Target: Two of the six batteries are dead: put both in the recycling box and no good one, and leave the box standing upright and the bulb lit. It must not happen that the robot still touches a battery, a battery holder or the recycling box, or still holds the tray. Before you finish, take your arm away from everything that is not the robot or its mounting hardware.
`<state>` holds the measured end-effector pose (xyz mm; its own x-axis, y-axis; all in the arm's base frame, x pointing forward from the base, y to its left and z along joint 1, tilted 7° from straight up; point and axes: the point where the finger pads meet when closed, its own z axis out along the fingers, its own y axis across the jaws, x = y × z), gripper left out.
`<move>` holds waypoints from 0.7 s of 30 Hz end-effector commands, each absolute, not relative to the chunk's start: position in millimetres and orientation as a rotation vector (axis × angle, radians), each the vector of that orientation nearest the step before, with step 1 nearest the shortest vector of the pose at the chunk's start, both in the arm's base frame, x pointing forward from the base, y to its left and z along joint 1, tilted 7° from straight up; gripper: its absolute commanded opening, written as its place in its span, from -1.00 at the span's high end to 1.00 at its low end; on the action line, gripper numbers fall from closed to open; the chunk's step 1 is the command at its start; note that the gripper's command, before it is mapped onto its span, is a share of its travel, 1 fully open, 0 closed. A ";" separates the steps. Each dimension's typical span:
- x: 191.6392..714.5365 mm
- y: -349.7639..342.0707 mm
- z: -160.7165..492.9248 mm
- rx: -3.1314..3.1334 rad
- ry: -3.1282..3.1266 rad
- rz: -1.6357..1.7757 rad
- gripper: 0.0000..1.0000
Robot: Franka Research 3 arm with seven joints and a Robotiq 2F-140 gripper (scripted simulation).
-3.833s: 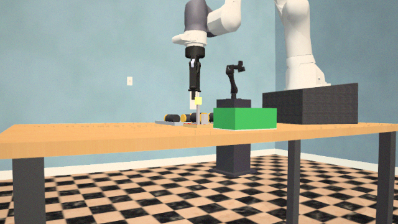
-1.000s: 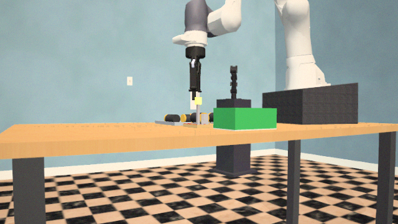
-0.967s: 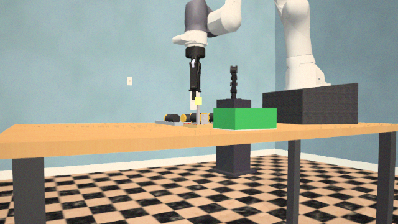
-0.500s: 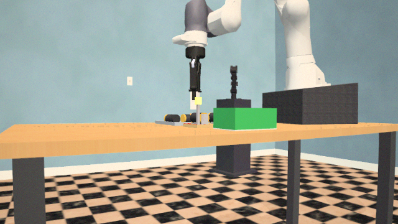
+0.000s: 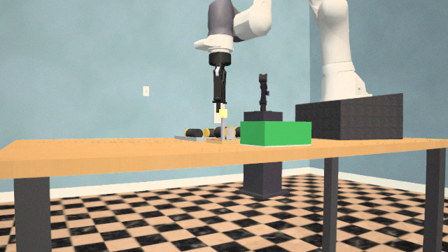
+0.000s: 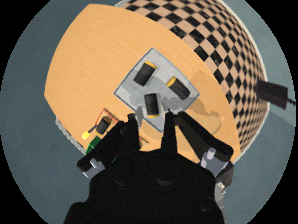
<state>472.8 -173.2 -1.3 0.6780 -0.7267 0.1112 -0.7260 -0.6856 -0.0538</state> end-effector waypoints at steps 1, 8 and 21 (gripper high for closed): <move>473.5 -174.0 -0.6 -2.866 1.255 -0.198 0.41; 474.1 -174.2 -5.3 -2.866 1.255 -0.198 0.41; 477.6 -175.5 -35.4 -2.866 1.255 -0.198 0.41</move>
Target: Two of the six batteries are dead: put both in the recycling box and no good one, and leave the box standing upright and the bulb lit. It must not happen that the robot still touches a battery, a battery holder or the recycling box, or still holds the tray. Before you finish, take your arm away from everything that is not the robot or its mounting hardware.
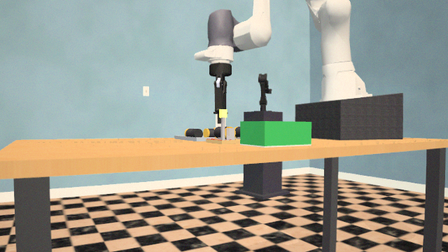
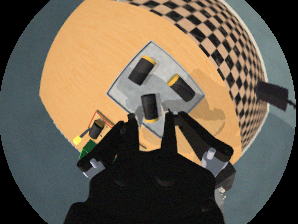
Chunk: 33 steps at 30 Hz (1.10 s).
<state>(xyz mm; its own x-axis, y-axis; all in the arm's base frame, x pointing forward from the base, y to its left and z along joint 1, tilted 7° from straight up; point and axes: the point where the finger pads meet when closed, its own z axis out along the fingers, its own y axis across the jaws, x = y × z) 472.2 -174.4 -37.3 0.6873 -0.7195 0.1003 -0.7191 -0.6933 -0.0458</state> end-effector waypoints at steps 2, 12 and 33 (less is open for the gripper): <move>477.7 -175.6 -35.4 -2.866 1.255 -0.198 0.41; 478.8 -176.0 -45.3 -2.866 1.255 -0.198 0.41; 478.8 -176.0 -45.3 -2.866 1.255 -0.198 0.68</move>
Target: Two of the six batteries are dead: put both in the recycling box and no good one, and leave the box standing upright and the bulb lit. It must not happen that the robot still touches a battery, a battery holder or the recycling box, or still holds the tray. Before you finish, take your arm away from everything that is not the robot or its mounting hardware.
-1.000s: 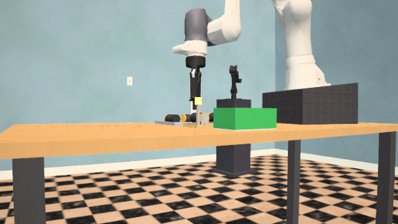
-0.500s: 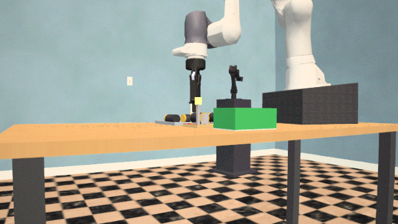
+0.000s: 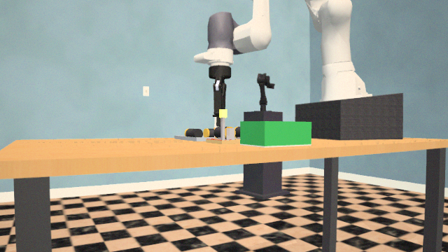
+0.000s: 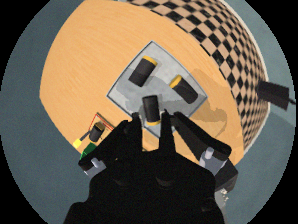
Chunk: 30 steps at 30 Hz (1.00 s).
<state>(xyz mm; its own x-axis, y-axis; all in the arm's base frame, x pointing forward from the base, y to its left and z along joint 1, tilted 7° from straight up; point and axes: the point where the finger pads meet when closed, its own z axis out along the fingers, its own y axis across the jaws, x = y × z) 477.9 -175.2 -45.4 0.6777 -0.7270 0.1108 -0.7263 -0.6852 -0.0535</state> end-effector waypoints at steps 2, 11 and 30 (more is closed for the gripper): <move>478.8 -176.0 -45.3 -2.866 1.255 -0.198 0.68; 478.8 -176.0 -45.3 -2.866 1.255 -0.198 0.68; 474.0 -174.2 -4.2 -2.866 1.255 -0.198 0.68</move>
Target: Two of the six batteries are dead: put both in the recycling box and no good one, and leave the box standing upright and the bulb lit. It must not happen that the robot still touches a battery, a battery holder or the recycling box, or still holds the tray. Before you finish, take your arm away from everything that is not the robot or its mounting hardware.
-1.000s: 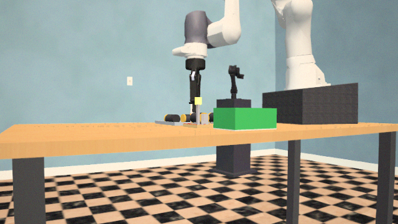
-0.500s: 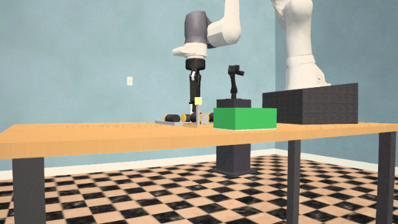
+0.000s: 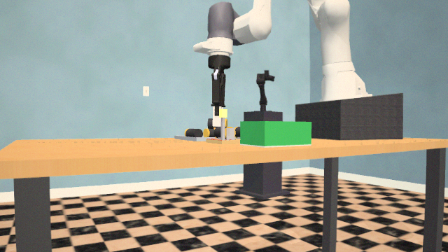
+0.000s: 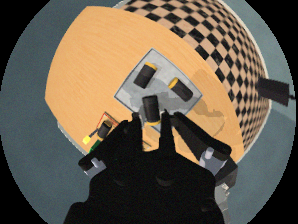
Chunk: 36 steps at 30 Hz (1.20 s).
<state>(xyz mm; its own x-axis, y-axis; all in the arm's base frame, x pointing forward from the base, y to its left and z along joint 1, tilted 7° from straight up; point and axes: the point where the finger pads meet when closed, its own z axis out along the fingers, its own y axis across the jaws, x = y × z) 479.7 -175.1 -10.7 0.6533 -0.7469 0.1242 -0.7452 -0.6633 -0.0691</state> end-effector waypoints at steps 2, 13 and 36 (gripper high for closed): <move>473.6 -174.0 -1.2 -2.866 1.255 -0.198 0.68; 472.9 -173.8 4.6 -2.866 1.255 -0.198 0.68; 465.1 -170.8 70.3 -2.840 1.308 -0.197 0.68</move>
